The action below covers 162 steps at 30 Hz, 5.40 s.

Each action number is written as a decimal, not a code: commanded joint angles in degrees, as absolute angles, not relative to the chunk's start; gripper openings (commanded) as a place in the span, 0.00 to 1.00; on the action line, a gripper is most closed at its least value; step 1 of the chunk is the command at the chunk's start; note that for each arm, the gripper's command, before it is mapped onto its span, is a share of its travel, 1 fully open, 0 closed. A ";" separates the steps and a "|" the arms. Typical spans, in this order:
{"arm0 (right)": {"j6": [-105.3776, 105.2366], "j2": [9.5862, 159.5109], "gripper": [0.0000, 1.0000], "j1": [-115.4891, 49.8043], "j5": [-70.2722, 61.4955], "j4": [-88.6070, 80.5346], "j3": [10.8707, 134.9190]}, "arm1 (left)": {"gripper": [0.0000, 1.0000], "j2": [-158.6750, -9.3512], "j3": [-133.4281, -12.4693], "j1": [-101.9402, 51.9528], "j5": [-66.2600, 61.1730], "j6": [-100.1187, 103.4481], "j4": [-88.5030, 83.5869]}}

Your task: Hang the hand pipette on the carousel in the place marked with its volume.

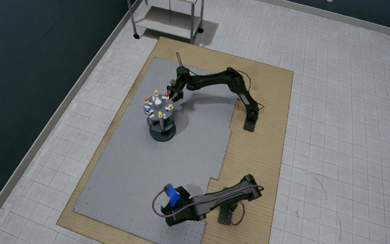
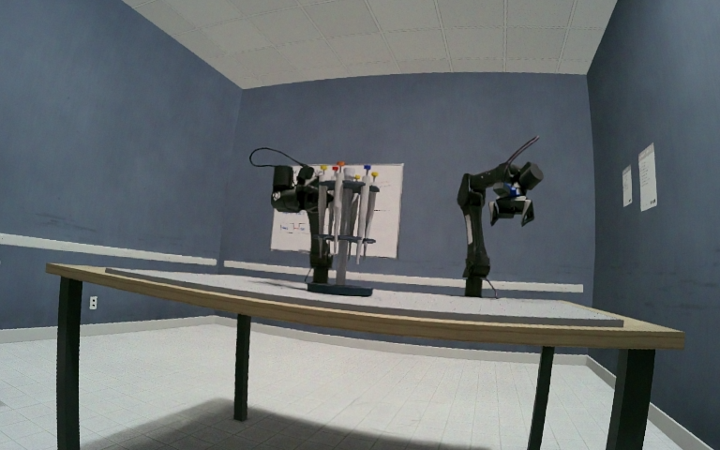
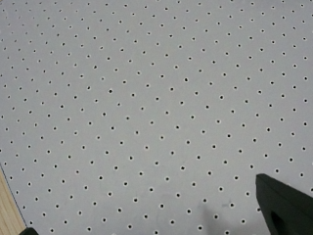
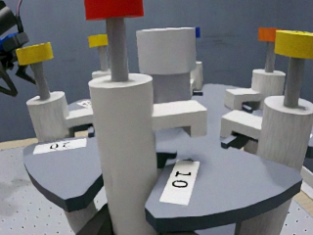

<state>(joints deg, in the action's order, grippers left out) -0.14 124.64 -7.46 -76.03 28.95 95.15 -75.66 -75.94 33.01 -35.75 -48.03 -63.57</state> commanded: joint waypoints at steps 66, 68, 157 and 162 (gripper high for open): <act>0.45 123.61 0.12 -7.10 -77.70 30.49 94.23 | 1.00 -75.40 -76.75 33.34 -36.88 -48.53 -62.83; 0.46 124.30 0.12 -7.09 -77.70 30.63 93.66 | 1.00 -75.40 -76.75 33.34 -36.88 -48.53 -62.83; 0.02 124.93 0.50 -7.29 -77.20 31.82 94.06 | 1.00 -75.40 -76.75 33.34 -36.88 -48.53 -62.83; 0.02 124.93 0.50 -7.29 -77.20 31.82 94.06 | 1.00 -75.40 -76.75 33.34 -36.88 -48.53 -62.83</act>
